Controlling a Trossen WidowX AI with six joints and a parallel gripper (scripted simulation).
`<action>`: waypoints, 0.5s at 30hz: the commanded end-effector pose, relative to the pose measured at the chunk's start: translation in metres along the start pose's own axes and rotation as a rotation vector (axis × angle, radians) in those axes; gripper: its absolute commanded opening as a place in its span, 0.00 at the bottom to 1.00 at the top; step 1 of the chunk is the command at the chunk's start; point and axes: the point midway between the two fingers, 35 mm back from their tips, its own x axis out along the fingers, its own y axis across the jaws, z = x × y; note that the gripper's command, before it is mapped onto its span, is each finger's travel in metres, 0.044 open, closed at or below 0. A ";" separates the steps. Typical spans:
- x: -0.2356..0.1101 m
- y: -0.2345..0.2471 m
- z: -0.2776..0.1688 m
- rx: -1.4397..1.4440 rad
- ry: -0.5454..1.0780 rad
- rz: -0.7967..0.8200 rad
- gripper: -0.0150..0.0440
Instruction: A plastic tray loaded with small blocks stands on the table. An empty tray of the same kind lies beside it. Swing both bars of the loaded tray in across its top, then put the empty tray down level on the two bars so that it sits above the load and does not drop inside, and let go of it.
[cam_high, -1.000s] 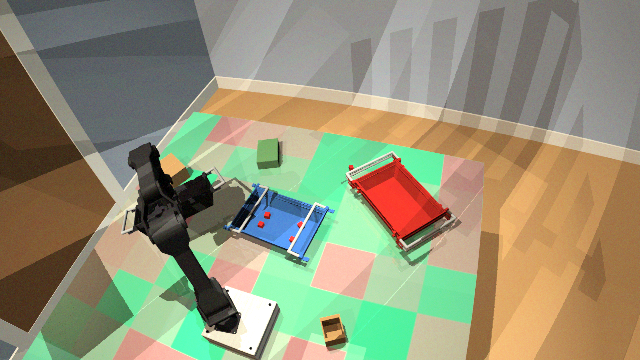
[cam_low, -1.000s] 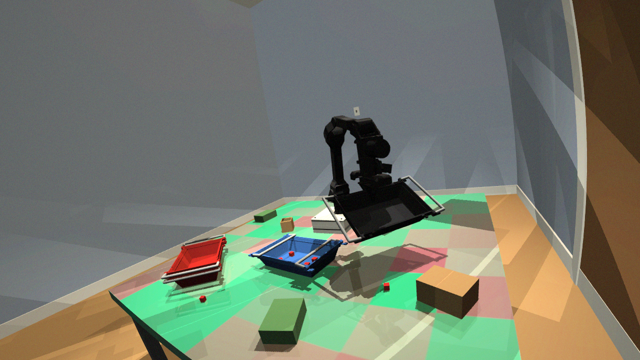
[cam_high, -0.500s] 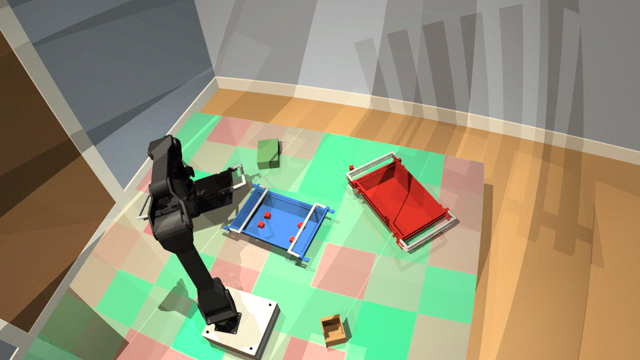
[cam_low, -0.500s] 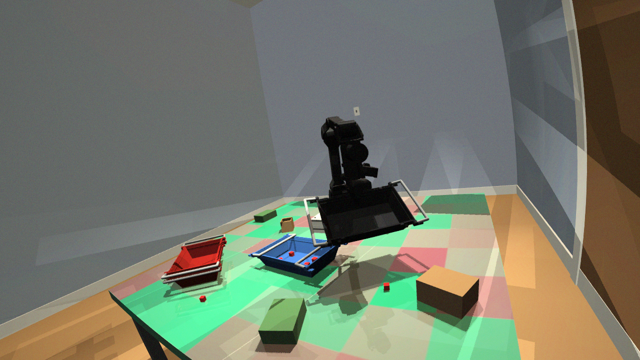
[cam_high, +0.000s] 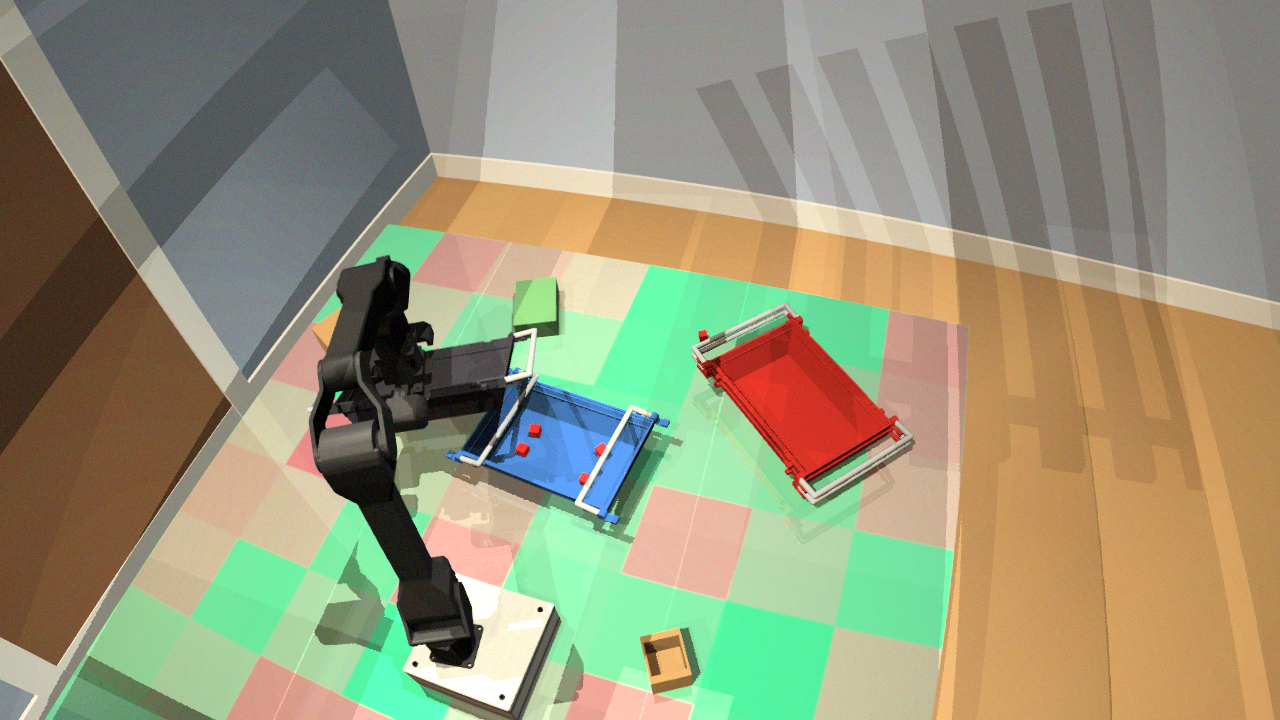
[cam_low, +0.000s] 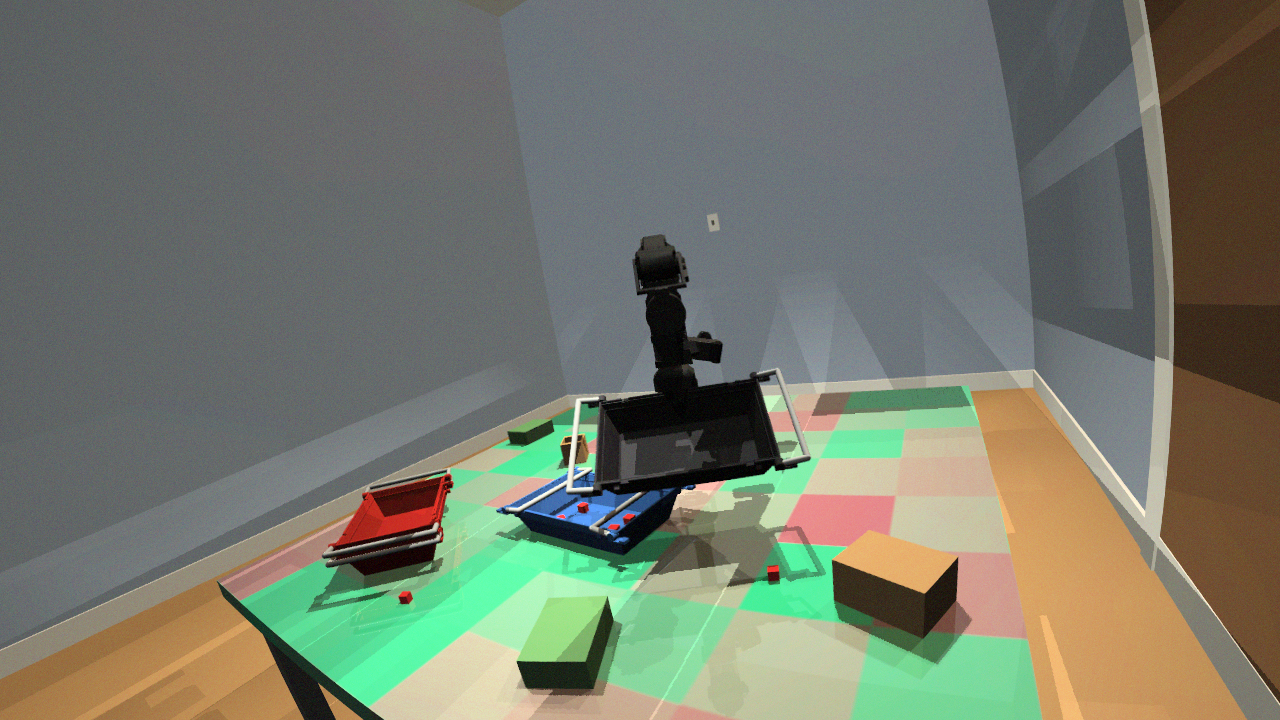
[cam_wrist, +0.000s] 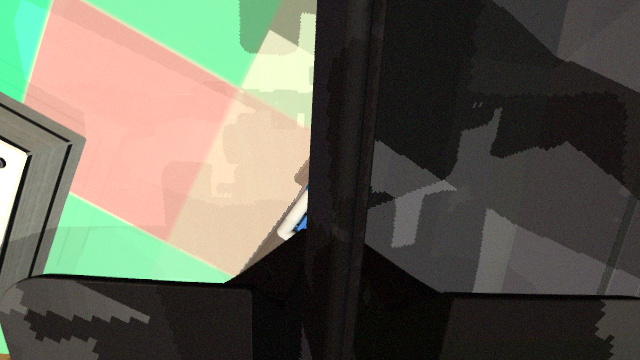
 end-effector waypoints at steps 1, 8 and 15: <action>-0.004 -0.001 -0.015 0.059 -0.005 -0.019 0.25; -0.004 0.000 -0.041 0.150 -0.004 -0.020 0.25; -0.005 0.004 -0.067 0.241 -0.003 -0.021 0.25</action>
